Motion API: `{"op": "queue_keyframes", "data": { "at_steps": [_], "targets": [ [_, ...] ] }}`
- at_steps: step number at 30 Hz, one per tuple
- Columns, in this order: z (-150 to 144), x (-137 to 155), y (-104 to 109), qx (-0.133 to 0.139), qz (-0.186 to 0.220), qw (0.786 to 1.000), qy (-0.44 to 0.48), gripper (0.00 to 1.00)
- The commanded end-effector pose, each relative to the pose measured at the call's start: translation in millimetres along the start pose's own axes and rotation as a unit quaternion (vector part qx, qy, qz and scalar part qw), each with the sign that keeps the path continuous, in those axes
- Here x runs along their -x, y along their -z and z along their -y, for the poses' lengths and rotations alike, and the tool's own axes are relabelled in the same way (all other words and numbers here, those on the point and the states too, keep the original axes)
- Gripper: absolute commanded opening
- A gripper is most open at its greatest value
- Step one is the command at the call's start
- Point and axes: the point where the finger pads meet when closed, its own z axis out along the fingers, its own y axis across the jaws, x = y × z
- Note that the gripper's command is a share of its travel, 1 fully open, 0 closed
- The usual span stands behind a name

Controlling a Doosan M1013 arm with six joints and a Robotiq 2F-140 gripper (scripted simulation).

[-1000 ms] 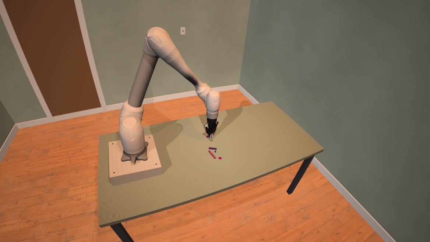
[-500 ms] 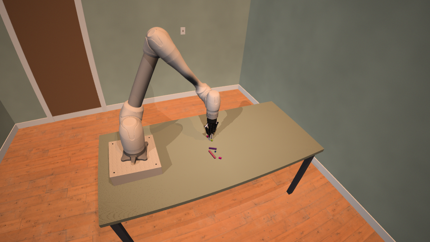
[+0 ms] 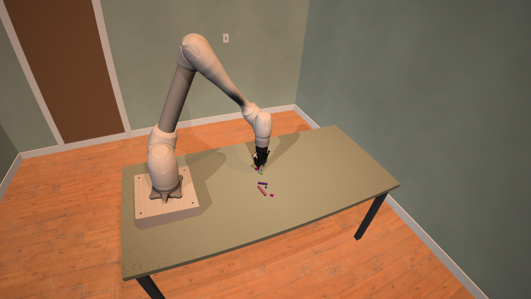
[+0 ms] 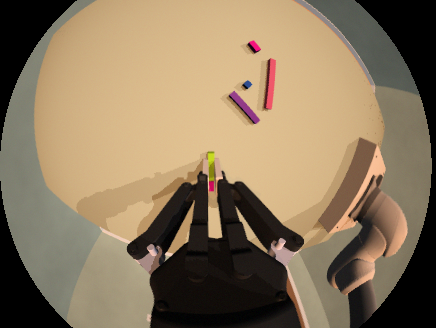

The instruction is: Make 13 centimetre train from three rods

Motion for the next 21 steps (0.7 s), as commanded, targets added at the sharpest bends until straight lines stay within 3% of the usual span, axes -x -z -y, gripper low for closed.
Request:
{"op": "queue_keyframes", "data": {
  "at_steps": [1,10,21],
  "targets": [
    [0.0,0.0,0.1,0.000,0.000,1.000,0.000,0.03],
    [0.0,0.0,0.1,0.000,0.000,1.000,0.000,0.03],
    [0.0,0.0,0.1,0.000,0.000,1.000,0.000,0.12]
  ]
}}
